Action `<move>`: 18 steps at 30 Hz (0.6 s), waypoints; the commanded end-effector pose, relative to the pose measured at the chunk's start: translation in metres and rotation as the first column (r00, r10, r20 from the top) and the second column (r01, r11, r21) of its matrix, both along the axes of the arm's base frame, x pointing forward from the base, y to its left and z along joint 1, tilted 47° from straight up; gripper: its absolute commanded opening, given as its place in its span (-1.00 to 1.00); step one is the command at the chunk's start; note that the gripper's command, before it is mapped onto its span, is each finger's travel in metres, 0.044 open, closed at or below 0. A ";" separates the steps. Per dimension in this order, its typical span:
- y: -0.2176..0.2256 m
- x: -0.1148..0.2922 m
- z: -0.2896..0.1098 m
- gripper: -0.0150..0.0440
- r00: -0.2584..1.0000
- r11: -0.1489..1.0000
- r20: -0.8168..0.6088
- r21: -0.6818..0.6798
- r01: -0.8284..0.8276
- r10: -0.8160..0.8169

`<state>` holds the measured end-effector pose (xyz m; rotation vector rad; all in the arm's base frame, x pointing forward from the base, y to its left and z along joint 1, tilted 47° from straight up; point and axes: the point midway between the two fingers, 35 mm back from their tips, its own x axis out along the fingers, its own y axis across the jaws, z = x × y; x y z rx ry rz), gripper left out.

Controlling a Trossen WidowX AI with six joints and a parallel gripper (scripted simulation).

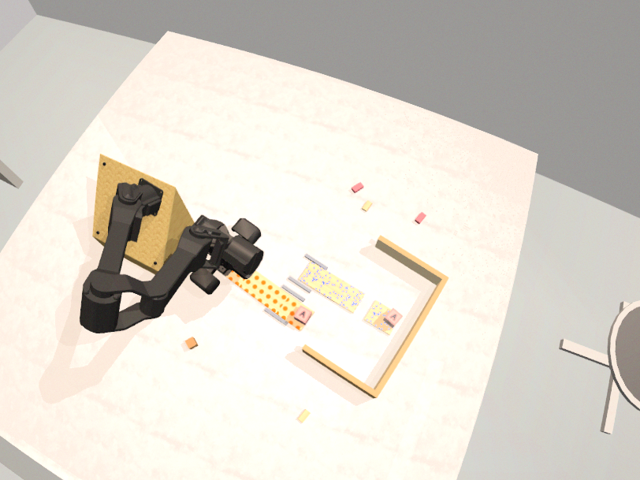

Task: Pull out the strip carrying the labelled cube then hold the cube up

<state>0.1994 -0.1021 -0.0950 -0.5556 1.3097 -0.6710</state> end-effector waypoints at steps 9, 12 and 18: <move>0.029 -0.002 0.027 -0.49 1.000 1.000 -0.023 0.002 0.017 -0.017; 0.030 -0.002 0.028 -0.49 1.000 1.000 -0.024 0.002 0.018 -0.018; 0.031 0.023 0.032 0.04 0.994 0.999 -0.098 -0.007 -0.054 0.053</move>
